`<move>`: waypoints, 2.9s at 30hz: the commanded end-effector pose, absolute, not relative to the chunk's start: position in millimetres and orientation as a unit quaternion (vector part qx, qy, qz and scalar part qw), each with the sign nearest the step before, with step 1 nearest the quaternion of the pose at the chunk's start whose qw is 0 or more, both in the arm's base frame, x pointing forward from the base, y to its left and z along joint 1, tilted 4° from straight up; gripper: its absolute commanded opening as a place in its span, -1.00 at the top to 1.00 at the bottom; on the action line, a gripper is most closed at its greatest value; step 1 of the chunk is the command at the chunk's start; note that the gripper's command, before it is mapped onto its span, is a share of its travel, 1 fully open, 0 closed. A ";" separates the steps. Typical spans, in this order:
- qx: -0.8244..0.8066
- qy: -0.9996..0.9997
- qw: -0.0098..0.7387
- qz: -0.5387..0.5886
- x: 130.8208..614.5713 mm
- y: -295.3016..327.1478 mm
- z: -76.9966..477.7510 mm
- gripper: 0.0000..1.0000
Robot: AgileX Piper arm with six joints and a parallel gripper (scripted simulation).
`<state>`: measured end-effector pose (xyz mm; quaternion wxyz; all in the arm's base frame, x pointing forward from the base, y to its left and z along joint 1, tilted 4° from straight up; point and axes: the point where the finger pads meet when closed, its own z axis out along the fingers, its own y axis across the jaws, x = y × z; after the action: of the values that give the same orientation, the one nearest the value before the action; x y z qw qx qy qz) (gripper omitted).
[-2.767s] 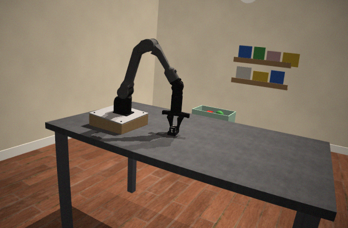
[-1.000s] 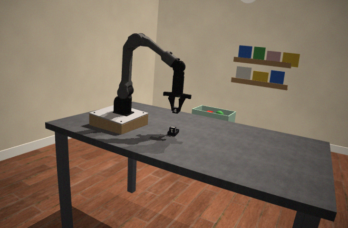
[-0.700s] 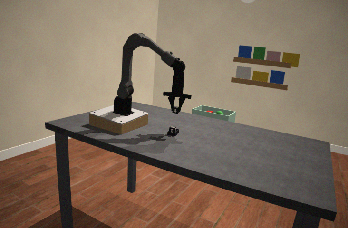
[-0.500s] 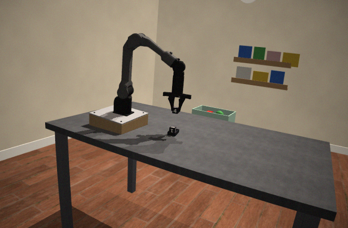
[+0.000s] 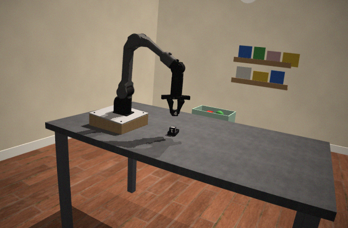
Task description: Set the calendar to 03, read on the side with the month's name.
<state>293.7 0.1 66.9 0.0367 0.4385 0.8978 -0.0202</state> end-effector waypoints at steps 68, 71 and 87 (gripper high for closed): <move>-0.051 0.998 0.021 -0.031 299.8 -86.1 -13.7 0.32; -0.051 0.998 0.021 -0.031 300.3 -86.8 -22.9 0.32; -0.051 0.998 0.023 -0.031 301.6 -87.5 -29.3 0.32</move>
<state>301.8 -87.1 -29.3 0.0229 -0.0516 0.9979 -0.0308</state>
